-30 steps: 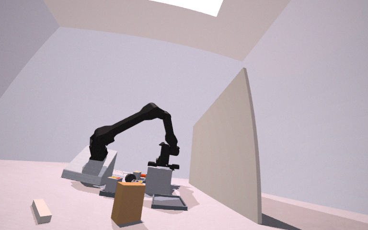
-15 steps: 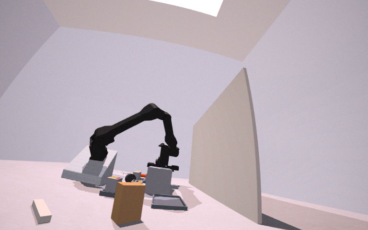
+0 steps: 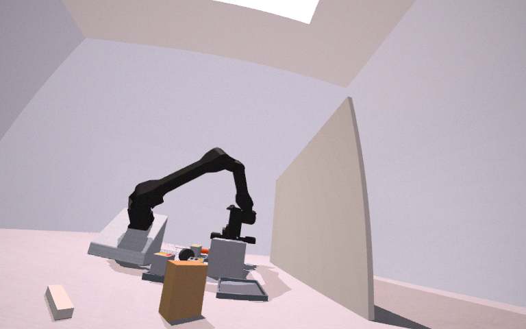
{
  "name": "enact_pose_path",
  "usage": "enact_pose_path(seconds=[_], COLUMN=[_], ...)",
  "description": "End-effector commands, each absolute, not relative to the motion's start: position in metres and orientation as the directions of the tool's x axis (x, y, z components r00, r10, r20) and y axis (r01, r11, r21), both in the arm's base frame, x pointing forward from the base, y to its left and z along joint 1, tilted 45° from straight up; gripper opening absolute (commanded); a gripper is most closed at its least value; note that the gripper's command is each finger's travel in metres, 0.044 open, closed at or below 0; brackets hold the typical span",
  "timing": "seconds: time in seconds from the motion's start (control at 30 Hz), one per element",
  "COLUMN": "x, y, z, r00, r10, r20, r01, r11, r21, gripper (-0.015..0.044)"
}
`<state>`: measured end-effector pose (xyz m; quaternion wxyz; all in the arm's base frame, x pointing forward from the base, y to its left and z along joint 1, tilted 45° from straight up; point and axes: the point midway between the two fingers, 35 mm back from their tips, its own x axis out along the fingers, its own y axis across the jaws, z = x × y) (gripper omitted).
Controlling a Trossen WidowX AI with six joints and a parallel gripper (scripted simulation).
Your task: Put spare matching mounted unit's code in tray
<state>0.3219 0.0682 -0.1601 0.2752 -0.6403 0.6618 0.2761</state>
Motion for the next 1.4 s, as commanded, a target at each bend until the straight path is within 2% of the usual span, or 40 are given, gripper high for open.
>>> enact_pose_path(seconds=[0.0,0.07,0.33,0.67,1.37], x=[0.322,0.322,0.322,0.324,0.331], y=[0.068,0.068,0.069,0.123,0.175], z=[-0.160,-0.160,-0.159,-0.104,-0.059], r00=[-0.028,-0.028,-0.028,-0.029,-0.028], r10=[-0.696,-0.696,-0.695,-0.696,-0.693], r20=[-0.718,-0.718,-0.718,-0.718,-0.720], r01=[-1.000,-1.000,-1.000,-1.000,-1.000], r11=[0.028,0.028,0.028,0.024,0.022], r21=[0.013,0.013,0.013,0.017,0.018], gripper=[0.0043,0.0000,0.0000,0.0000,0.0000])
